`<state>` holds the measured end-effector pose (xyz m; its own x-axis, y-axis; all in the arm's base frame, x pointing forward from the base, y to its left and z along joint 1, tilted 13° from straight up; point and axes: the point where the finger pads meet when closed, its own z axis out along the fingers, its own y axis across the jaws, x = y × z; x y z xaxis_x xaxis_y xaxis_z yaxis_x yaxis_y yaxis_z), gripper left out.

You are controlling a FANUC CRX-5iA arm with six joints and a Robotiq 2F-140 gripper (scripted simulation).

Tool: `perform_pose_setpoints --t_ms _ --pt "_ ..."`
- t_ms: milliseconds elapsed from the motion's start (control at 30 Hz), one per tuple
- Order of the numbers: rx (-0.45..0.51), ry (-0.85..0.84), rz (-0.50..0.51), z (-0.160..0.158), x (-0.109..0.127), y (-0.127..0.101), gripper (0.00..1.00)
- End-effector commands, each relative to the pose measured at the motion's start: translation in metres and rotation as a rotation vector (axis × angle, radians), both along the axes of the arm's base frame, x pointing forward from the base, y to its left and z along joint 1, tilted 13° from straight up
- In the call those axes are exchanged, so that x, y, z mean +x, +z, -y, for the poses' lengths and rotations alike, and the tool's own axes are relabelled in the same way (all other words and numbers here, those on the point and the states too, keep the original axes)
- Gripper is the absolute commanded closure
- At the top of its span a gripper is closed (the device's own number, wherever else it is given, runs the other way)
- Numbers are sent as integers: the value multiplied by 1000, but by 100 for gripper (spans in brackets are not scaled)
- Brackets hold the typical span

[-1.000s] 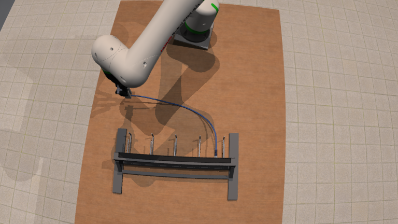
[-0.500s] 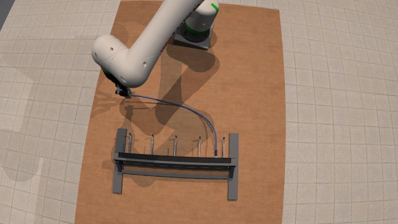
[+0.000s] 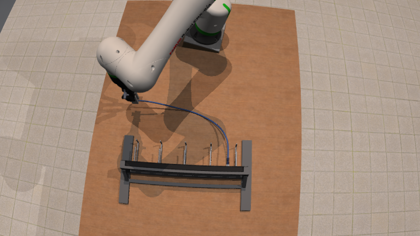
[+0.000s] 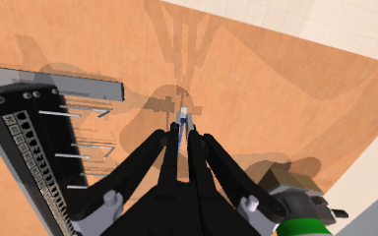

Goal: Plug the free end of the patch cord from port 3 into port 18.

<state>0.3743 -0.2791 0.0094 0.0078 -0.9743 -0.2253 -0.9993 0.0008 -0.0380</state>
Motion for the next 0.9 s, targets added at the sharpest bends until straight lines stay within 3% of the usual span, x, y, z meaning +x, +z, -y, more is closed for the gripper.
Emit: perform_pose_setpoints --t_ms 0,400,867 --pt "0 0 0 0 0 0 100" --pt "-1 31 7 -2 4 2 100" --pt "-7 178 41 -13 21 9 100"
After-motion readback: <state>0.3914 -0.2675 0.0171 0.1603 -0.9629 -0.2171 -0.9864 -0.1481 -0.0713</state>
